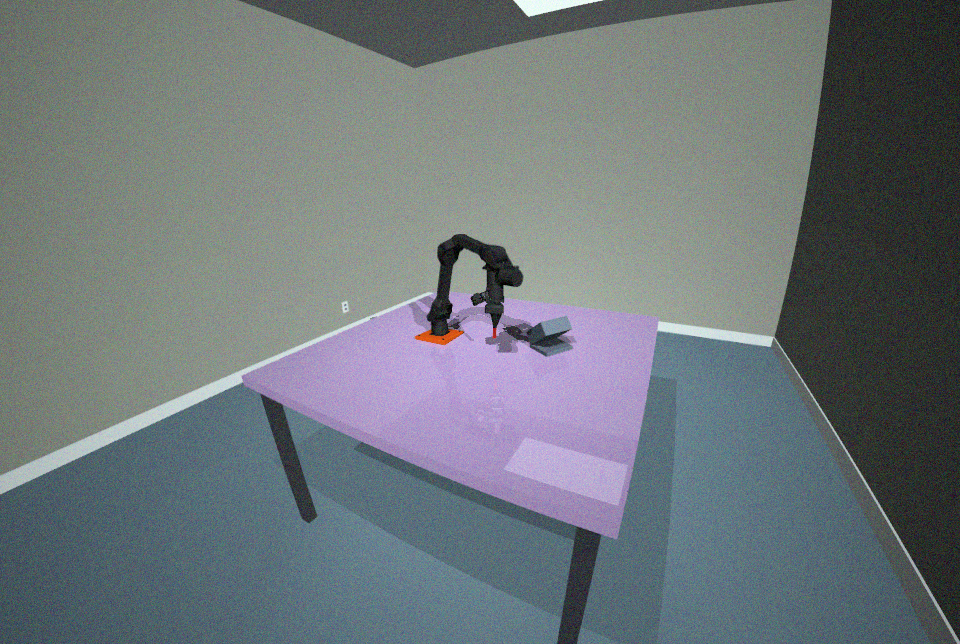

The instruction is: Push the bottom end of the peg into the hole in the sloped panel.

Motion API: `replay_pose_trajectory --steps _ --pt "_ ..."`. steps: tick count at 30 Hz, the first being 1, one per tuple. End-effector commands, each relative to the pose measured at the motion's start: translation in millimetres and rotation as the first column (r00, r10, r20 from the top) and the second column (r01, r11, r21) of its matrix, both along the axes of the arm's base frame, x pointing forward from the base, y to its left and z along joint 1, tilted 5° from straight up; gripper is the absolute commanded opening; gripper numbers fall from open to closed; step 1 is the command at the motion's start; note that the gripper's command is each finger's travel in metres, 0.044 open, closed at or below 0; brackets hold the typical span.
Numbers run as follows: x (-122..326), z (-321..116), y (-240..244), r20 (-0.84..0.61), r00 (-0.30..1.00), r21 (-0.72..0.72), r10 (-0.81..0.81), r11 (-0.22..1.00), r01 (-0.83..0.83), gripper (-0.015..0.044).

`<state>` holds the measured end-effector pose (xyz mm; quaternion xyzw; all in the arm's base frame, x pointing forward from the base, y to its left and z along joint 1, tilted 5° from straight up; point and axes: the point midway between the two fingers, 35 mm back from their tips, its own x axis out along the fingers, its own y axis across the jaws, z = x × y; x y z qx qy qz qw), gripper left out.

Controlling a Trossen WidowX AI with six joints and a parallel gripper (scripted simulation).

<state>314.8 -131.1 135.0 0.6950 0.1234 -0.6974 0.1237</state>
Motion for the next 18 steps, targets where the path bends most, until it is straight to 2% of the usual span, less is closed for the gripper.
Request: replay_pose_trajectory --steps 1,18 --pt "4.2 1.4 4.9 0.006 1.000 -0.019 0.016 1.000 -0.016 0.0000" --pt "16.9 6.6 23.7 0.023 0.996 -0.078 0.081 0.994 -0.079 0.0000"
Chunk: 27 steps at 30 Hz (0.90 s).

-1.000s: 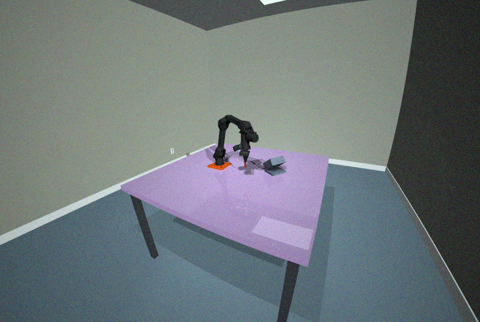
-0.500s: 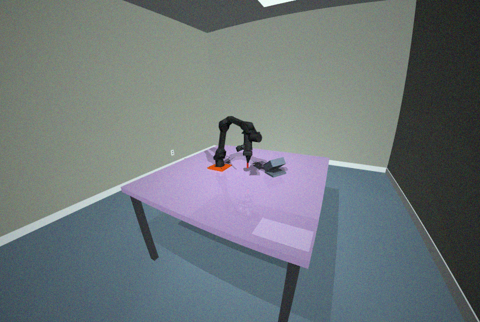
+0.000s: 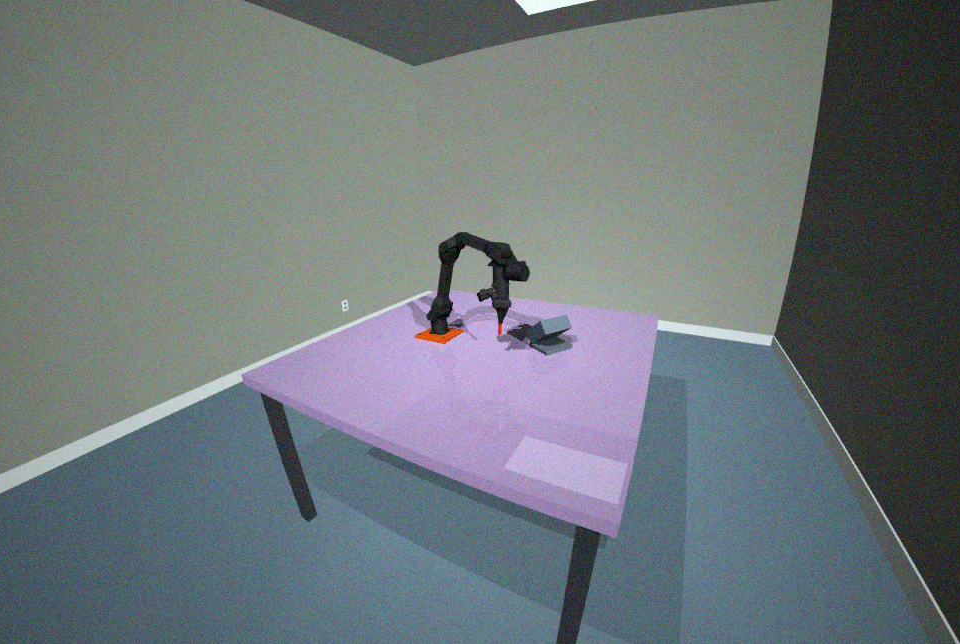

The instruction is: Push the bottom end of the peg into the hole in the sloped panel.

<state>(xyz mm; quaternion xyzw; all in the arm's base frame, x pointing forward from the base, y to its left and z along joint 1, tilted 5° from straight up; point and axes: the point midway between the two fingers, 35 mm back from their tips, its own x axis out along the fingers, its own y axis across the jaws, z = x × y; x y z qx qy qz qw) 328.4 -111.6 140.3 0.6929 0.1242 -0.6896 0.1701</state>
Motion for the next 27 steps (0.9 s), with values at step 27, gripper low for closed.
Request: replay_pose_trajectory --steps 27 --pt "21.1 10.9 36.8 0.045 0.993 -0.105 0.112 0.989 -0.107 0.0000"
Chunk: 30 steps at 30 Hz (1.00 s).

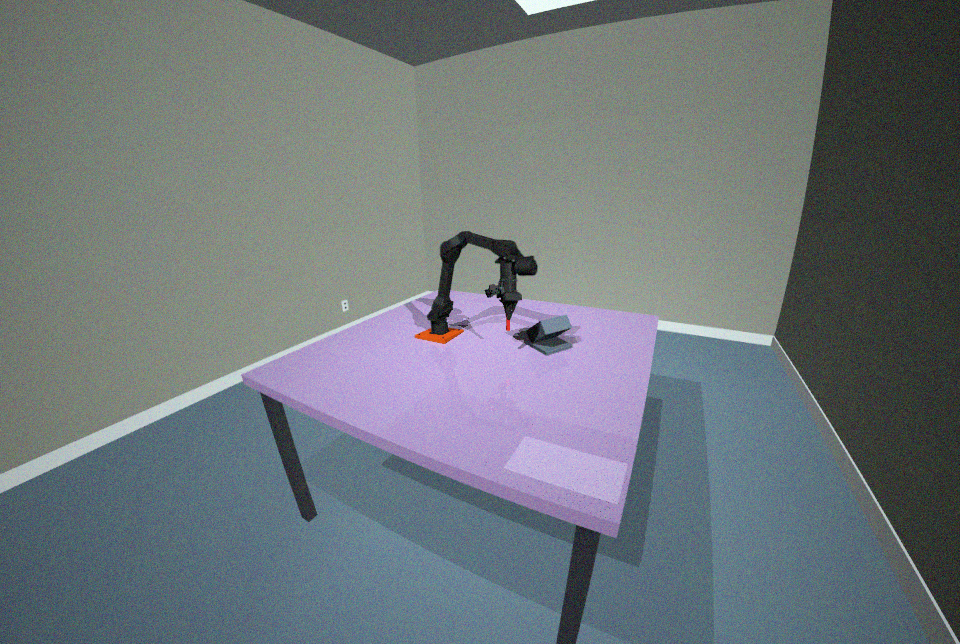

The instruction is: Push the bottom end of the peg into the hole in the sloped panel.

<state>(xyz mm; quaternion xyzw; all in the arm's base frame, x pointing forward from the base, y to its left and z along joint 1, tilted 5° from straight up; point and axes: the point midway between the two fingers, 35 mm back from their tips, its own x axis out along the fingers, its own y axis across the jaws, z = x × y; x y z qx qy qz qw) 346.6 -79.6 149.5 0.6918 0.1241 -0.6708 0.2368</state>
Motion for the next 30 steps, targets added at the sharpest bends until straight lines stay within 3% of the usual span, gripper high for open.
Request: replay_pose_trajectory --steps 1,30 --pt "3.5 2.0 6.0 0.011 1.000 -0.017 0.015 1.000 -0.015 0.0000" --pt "18.7 14.0 44.7 0.068 0.991 -0.104 0.118 0.988 -0.111 0.0000"
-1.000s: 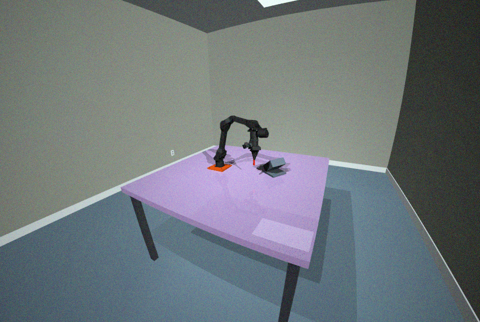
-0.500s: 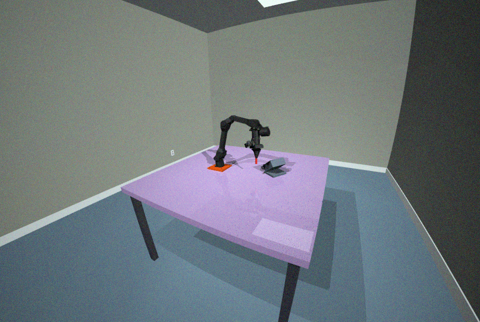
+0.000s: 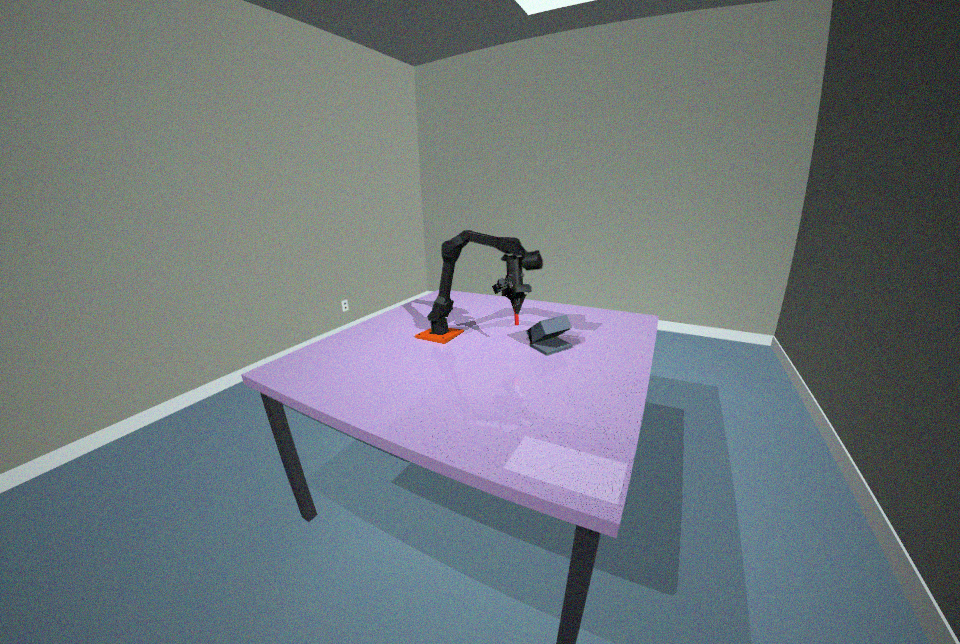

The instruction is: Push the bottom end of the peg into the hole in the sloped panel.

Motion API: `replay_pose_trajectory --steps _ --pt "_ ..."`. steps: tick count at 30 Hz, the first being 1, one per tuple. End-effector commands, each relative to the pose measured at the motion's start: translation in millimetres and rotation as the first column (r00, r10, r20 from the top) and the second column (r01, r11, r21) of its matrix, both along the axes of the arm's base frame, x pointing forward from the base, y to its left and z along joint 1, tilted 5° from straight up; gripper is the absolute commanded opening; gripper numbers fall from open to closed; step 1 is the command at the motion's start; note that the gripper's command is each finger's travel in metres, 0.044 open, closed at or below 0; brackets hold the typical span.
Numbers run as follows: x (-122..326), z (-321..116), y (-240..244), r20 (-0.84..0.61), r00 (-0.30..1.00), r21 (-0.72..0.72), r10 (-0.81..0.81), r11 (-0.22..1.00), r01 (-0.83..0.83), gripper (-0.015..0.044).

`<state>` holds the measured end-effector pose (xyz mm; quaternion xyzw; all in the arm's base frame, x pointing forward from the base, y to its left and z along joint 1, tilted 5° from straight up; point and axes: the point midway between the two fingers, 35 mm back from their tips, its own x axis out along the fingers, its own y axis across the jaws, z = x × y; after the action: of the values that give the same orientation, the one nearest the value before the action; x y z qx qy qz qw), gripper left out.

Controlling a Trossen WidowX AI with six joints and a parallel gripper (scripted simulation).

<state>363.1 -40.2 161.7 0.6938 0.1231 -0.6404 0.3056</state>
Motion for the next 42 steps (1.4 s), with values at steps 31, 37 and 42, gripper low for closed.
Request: replay_pose_trajectory --steps 31,37,42 --pt "13.0 16.6 50.2 0.089 0.989 -0.091 0.117 0.990 -0.109 0.0000" --pt "14.4 19.6 59.3 0.104 0.985 -0.106 0.137 0.986 -0.126 0.0000" --pt "15.3 22.2 66.9 0.118 0.981 -0.118 0.154 0.983 -0.140 0.0000"
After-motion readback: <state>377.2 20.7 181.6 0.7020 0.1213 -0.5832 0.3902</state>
